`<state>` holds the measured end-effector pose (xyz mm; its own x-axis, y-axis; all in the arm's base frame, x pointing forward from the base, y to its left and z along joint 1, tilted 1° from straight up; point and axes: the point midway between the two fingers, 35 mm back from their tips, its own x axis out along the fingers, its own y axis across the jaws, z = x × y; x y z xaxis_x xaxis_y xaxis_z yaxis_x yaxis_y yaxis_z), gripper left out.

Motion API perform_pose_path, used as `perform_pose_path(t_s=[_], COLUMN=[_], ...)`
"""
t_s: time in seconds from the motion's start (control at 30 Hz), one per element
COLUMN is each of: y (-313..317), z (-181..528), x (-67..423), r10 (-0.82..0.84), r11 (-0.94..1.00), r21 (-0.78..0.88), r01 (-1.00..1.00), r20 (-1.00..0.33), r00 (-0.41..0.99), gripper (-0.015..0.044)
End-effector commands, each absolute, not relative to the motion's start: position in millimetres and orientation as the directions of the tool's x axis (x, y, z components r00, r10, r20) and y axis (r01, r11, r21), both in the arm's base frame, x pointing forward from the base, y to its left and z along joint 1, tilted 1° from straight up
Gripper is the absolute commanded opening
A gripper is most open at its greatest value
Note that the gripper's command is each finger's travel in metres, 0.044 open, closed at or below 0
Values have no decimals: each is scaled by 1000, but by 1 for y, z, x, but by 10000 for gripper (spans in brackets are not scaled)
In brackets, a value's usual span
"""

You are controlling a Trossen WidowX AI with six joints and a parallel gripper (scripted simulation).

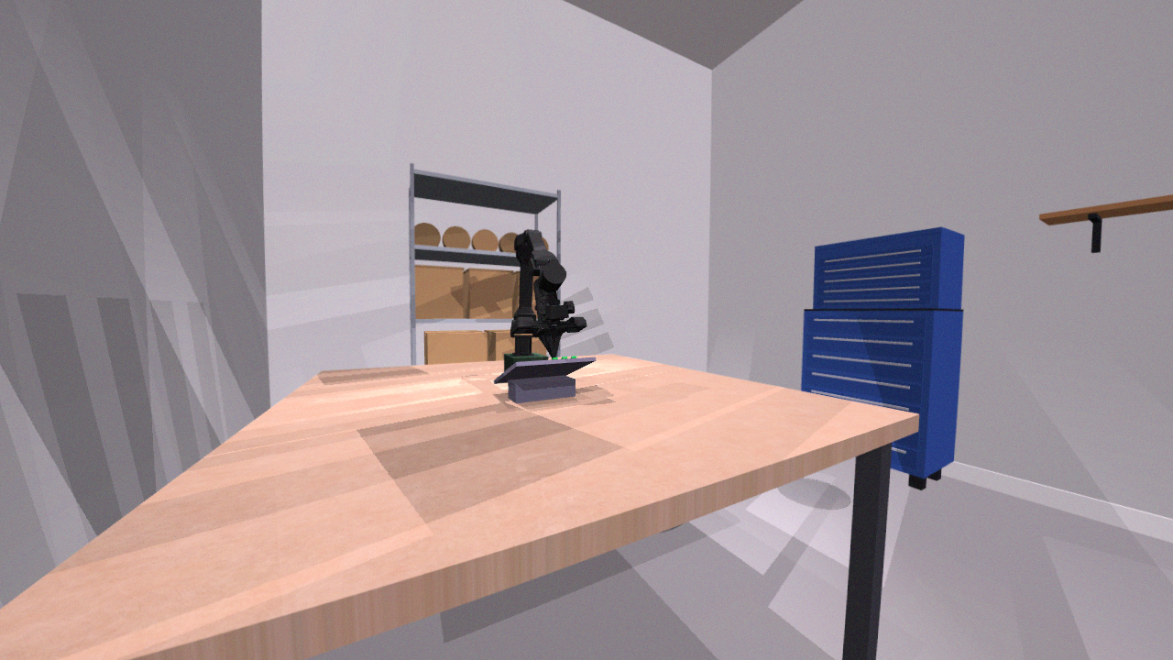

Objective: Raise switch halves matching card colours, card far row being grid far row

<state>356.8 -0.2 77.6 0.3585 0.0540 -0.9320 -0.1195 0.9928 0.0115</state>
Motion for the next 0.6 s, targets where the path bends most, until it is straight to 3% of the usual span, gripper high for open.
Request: perform_pose_path(t_s=[0.0, 0.57], y=[0, 0], z=[77, 74], x=[357, 358], r10=[54, 54], r11=[993, 993], r21=[12, 12], r01=[-118, -118], r20=[-932, -932], r00=[358, 358], gripper=[0, 0])
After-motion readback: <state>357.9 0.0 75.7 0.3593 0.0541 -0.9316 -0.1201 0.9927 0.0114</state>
